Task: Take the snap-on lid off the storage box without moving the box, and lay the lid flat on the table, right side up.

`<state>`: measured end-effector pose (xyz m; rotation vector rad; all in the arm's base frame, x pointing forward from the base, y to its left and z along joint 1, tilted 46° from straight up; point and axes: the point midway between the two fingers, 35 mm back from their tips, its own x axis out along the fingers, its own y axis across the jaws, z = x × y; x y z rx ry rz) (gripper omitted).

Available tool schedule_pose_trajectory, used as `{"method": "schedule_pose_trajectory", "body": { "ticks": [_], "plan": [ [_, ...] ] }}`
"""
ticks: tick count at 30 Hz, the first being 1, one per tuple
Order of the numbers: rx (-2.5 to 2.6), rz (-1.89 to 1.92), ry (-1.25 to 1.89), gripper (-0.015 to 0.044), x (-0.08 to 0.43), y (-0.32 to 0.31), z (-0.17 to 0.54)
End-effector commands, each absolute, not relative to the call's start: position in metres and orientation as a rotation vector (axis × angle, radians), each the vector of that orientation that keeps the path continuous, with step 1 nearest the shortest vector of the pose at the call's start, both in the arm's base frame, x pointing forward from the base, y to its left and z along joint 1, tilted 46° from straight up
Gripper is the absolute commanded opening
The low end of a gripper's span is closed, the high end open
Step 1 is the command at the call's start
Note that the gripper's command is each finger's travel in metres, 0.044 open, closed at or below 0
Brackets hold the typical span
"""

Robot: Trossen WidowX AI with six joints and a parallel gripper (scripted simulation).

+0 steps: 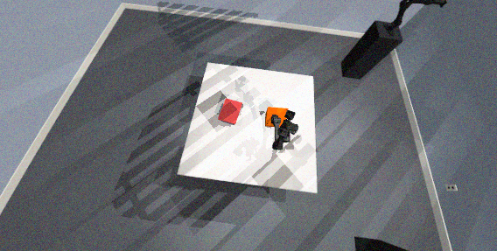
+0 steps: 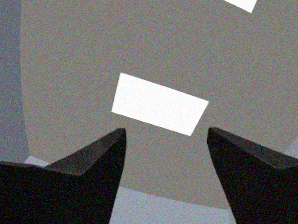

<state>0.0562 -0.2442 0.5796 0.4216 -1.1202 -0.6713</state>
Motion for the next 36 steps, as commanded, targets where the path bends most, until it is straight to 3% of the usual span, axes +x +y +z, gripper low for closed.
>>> {"method": "schedule_pose_trajectory", "body": {
  "ticks": [1, 16, 28, 36],
  "plan": [
    [0.678, -0.626, -0.981, 0.0235, 0.098, -0.282, 0.527],
    [1.335, -0.478, -0.501, 0.0235, 0.23, -0.295, 0.369],
    [1.819, -0.411, 0.032, 0.0235, 0.311, -0.216, 0.23],
    [2.064, -0.429, 0.416, 0.0235, 0.328, -0.139, 0.153]
  ]
}}
